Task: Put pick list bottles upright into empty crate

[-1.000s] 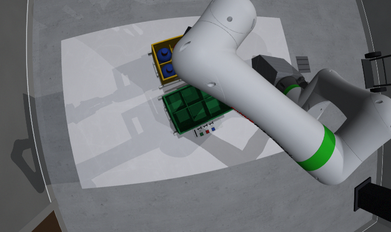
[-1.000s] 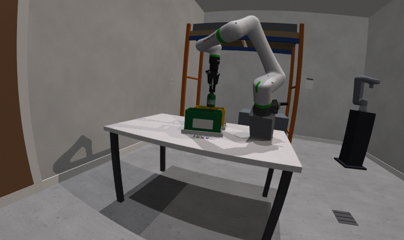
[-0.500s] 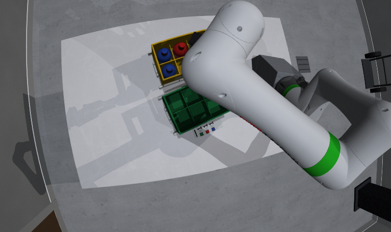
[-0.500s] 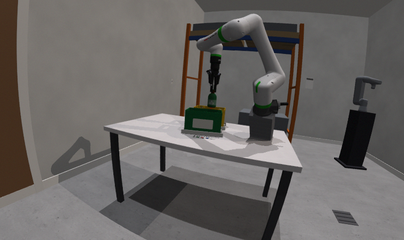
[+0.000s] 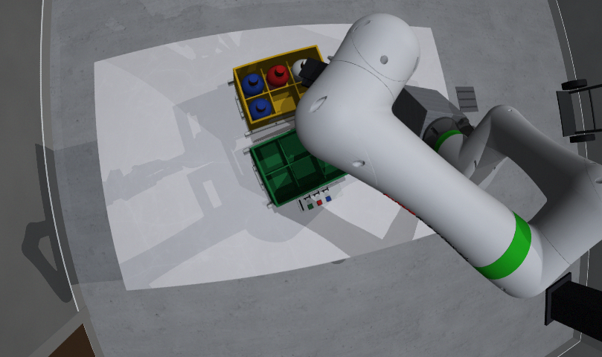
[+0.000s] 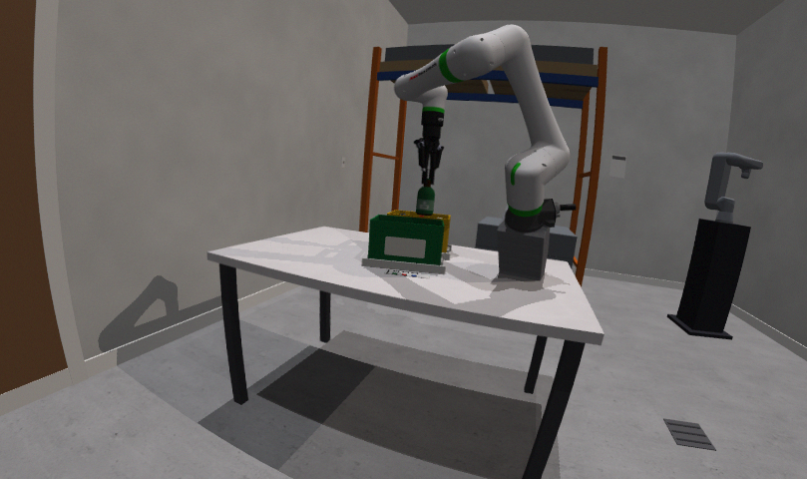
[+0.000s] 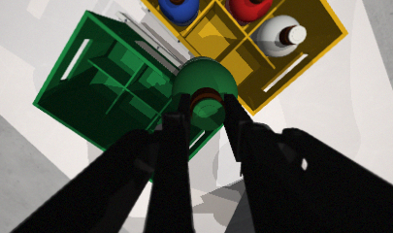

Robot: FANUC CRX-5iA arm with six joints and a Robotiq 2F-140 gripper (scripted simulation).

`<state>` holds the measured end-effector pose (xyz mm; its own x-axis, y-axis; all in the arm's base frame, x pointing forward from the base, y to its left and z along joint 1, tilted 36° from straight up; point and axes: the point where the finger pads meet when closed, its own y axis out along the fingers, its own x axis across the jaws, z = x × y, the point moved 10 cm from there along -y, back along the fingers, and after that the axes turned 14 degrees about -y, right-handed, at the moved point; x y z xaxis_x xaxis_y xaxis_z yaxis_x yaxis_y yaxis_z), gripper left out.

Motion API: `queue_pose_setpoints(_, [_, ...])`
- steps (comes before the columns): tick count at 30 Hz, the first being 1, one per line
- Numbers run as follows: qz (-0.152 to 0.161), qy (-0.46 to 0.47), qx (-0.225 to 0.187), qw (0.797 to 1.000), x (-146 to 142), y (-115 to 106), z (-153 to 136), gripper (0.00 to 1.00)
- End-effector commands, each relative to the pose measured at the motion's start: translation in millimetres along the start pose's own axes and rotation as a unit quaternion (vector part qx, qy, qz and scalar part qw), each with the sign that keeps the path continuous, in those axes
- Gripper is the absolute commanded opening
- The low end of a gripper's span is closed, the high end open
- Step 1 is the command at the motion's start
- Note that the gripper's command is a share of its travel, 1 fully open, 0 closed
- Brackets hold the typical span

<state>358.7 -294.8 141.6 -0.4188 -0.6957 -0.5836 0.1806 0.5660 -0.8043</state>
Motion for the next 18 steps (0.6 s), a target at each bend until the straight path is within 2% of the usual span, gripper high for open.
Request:
queue_pose_setpoints(1, [0.0, 0.0, 0.001, 1.0, -2.8, -0.7, -4.3, 0.1])
queue_pose_setpoints(18, [0.0, 0.0, 0.001, 1.0, -19.4, -0.7, -29.3, 0.1])
